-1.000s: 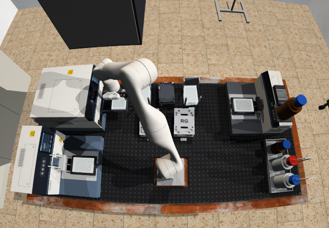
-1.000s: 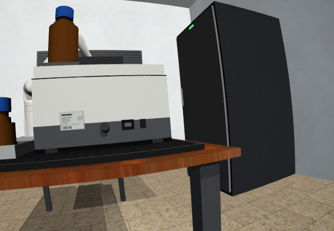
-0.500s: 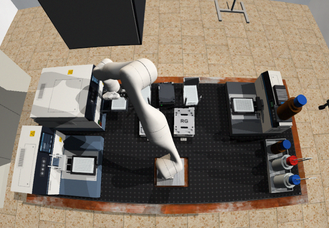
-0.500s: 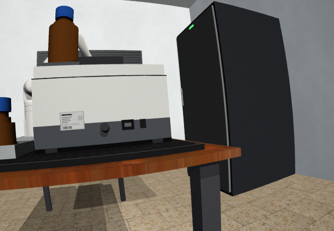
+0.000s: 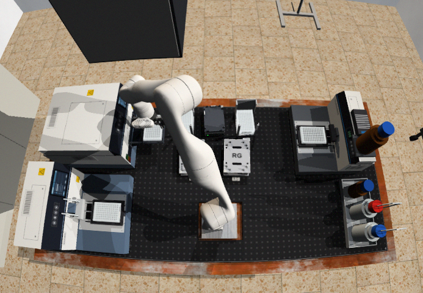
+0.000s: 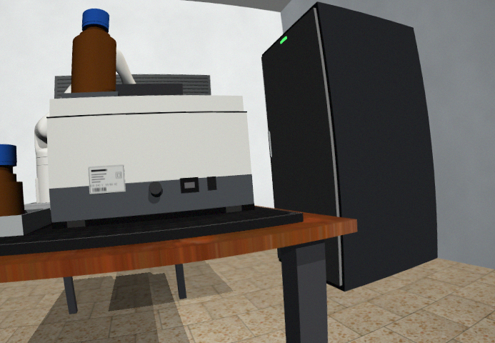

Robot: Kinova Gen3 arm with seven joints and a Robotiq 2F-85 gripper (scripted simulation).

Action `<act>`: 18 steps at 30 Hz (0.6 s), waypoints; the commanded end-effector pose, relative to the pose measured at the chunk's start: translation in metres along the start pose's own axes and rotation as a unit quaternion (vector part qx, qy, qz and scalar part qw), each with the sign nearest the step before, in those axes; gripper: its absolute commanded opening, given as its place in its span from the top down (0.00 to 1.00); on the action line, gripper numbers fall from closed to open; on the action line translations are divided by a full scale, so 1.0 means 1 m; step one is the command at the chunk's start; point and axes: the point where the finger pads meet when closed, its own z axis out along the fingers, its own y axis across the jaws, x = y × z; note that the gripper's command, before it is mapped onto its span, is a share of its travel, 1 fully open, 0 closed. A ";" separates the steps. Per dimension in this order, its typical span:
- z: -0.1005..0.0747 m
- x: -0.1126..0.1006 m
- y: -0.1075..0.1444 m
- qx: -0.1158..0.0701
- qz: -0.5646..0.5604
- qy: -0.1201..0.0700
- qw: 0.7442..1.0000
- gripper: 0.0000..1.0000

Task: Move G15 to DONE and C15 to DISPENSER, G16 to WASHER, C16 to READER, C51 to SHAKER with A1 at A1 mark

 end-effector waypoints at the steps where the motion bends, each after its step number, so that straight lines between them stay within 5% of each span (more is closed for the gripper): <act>1: 0.000 0.000 0.000 -0.001 0.000 -0.001 1.000 0.06; 18: 0.005 0.000 0.000 -0.001 0.000 -0.001 1.000 0.06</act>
